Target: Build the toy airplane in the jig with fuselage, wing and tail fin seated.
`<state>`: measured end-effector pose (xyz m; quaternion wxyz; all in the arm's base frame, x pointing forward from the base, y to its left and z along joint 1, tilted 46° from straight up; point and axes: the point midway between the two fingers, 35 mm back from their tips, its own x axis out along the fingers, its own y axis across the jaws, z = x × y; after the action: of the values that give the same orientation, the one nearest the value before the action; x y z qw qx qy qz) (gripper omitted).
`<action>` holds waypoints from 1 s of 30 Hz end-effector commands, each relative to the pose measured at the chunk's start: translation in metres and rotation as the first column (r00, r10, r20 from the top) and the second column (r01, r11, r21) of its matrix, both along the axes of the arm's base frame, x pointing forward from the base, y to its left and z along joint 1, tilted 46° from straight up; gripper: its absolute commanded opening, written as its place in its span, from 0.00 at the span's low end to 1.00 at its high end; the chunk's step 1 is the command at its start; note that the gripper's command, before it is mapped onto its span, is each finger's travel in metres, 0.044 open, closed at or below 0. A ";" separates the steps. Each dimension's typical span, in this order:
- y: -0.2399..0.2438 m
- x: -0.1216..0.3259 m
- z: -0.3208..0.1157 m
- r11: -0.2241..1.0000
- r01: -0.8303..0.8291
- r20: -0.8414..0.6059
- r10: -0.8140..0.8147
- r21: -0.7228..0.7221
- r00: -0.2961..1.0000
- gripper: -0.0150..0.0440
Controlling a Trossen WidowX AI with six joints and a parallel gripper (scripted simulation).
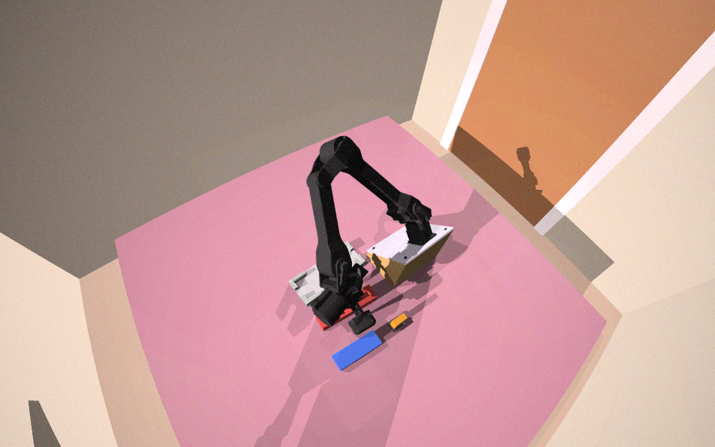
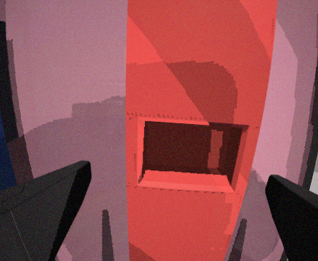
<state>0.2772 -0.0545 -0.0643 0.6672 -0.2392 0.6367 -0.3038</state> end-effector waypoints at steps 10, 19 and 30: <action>-0.008 -0.003 -0.007 1.000 -0.002 -0.008 0.002 -0.007 1.000 0.73; -0.008 -0.003 -0.007 1.000 -0.002 -0.008 0.002 -0.007 1.000 0.50; 0.007 0.001 0.004 1.000 -0.004 -0.007 0.004 0.000 1.000 0.25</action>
<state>0.2715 -0.0576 -0.0664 0.6583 -0.2457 0.6431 -0.3046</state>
